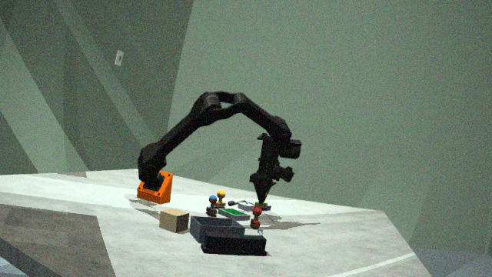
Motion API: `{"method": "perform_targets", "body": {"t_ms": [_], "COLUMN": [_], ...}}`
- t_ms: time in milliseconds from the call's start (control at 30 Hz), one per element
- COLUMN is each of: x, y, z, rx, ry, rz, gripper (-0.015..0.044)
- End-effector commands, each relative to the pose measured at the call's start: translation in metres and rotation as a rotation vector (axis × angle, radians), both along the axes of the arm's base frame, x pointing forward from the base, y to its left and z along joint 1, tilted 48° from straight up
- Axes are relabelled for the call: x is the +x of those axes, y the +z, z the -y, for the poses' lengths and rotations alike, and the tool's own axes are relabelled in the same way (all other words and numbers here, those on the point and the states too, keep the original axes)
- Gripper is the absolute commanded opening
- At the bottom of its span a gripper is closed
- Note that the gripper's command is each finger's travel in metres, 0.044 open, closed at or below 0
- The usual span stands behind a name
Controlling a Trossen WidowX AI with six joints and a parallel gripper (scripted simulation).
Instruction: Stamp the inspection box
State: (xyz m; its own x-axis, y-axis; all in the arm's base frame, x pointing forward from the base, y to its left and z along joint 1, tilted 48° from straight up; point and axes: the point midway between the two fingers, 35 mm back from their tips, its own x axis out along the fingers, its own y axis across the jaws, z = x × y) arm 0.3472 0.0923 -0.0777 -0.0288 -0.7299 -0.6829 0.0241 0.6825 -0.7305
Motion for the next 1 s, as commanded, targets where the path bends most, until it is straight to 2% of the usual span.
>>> {"method": "perform_targets", "body": {"t_ms": [0, 967], "x": [0.001, 0.001], "y": [0.002, 0.012], "z": [-0.004, -0.014], "rx": [0.006, 0.008], "ry": [-0.002, -0.002], "rz": [0.005, 0.005], "gripper": [0.0000, 0.0000]}}
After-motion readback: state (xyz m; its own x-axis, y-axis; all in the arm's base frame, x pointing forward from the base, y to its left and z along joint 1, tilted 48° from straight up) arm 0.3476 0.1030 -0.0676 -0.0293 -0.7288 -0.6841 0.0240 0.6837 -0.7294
